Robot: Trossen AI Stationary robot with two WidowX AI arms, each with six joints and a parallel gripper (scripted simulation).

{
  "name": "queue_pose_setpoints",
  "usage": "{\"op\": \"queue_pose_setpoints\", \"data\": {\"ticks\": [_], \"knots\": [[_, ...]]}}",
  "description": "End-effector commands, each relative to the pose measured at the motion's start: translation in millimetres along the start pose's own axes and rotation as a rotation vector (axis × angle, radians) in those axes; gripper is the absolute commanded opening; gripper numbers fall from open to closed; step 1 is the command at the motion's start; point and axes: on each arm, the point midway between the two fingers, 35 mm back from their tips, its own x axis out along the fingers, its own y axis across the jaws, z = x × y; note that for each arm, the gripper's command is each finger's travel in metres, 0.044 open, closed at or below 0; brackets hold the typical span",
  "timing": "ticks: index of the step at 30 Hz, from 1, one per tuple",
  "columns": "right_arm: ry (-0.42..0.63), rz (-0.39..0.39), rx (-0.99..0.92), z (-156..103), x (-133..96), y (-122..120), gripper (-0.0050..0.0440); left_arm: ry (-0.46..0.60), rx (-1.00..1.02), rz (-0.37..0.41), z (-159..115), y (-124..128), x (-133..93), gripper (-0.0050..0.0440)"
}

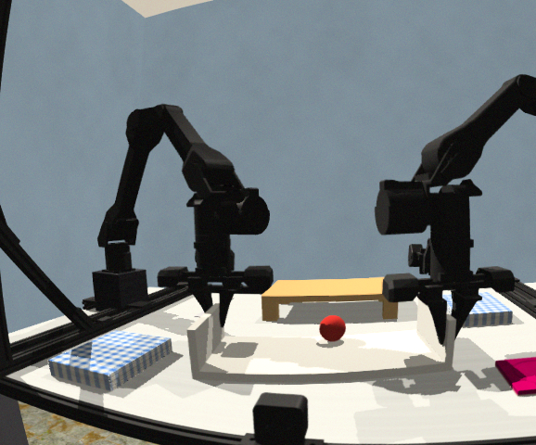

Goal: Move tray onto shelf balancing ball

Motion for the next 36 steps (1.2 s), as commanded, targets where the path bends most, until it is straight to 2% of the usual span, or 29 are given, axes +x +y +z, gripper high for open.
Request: {"op": "queue_pose_setpoints", "data": {"ticks": [1,36], "knots": [[0.0,0.0,0.001,0,-4,0,0.002,0.0,0.001,0.001,0,0,-3,0.002],[0.004,0.003,0.001,0,-15,0,0.002,0.004,0.001,0.004,0,0,-14,0.002]]}}
